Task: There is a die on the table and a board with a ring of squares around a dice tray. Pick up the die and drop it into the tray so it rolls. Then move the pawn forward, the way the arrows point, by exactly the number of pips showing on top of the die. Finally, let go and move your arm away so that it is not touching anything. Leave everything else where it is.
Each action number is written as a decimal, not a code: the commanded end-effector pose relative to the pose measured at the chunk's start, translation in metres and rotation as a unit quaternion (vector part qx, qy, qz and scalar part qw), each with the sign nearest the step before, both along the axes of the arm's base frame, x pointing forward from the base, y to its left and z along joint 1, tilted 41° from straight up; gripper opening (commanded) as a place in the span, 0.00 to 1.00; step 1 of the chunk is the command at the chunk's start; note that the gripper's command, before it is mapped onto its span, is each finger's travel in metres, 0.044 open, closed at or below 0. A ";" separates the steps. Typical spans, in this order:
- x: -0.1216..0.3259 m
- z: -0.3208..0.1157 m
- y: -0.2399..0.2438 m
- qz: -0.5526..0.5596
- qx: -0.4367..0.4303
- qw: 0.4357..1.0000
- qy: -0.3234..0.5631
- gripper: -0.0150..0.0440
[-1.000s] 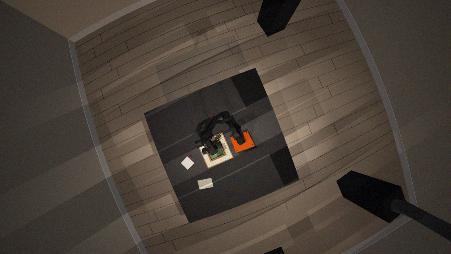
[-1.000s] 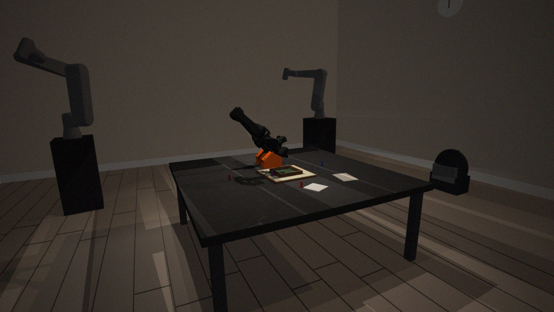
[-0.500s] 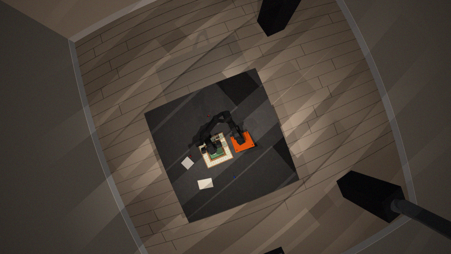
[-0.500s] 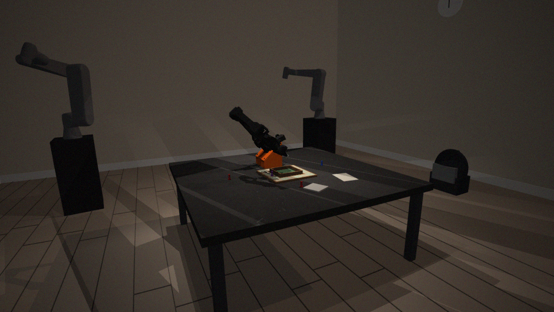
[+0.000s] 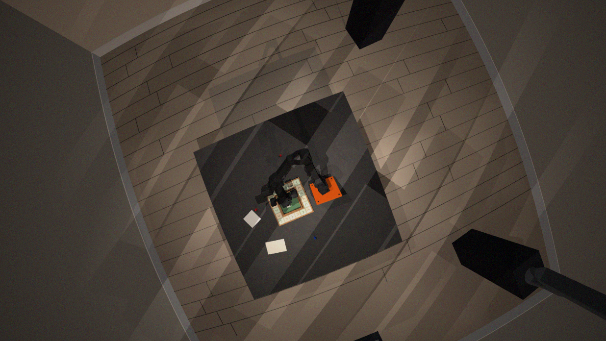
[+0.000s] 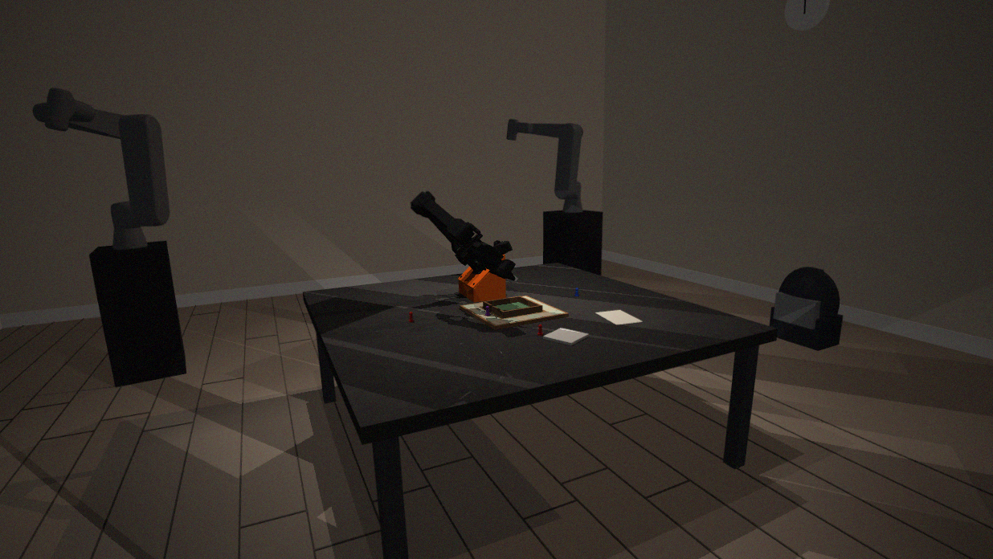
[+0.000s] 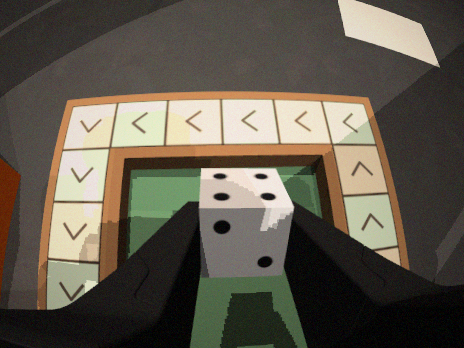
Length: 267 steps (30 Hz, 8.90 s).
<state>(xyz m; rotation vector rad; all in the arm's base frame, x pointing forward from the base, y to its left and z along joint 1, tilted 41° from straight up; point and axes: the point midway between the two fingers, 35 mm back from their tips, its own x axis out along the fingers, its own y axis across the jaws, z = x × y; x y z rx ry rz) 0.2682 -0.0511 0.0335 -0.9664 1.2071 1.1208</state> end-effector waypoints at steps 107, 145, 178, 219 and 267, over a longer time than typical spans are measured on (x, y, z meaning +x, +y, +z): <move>0.008 0.019 -0.102 -0.788 -0.284 0.511 -0.193 0.59; 0.003 -0.010 -0.128 -0.788 -0.285 0.510 -0.194 0.27; 0.036 0.070 -0.047 -0.789 -0.283 0.511 -0.192 0.25; 0.103 -0.058 -0.069 -0.789 -0.281 0.510 -0.194 0.25; 0.009 0.005 0.047 -0.724 -0.300 0.601 -0.159 1.00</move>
